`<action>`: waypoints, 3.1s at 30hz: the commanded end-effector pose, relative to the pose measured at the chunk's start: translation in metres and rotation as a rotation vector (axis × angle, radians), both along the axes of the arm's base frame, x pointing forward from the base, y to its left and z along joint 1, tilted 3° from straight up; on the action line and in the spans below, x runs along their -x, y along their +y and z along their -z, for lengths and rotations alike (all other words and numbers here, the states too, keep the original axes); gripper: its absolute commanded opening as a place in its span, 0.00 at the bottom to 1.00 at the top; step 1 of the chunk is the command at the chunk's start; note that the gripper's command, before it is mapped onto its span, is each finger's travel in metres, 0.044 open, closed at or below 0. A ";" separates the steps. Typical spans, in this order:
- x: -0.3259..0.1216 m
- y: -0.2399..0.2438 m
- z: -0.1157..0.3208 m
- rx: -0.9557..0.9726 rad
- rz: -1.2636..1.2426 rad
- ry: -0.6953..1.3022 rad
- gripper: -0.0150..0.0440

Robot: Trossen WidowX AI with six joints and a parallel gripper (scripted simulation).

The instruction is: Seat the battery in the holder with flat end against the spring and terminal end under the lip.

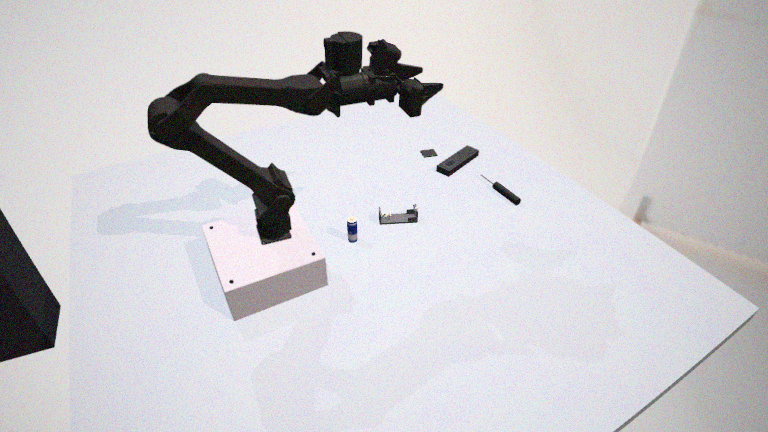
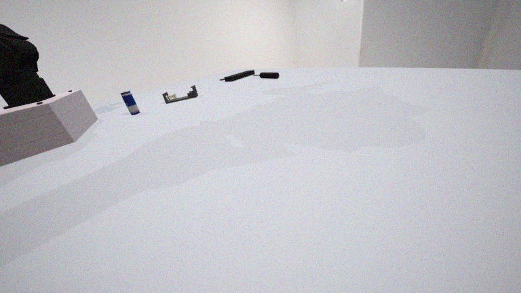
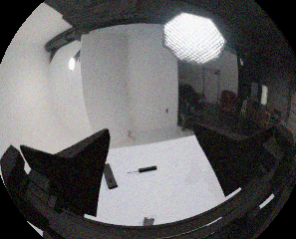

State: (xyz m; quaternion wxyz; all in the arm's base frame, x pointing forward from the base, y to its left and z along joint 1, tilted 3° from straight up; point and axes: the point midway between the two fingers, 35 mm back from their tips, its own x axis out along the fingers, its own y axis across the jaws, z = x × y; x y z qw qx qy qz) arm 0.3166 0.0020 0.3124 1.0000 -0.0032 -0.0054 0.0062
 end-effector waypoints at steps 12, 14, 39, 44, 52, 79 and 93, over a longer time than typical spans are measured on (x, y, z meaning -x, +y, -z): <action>0.053 -0.031 0.189 -0.115 0.164 0.957 0.40; 0.073 -0.034 0.207 -0.135 0.190 1.093 0.31; 0.141 -0.038 0.293 -0.198 0.275 1.522 0.25; 0.144 -0.039 0.320 -0.198 0.275 1.523 0.25; 0.141 -0.032 0.320 -0.198 0.275 1.523 0.25; 0.127 0.009 0.321 -0.201 0.271 1.523 0.25; 0.124 0.023 0.304 -0.200 0.267 1.526 0.25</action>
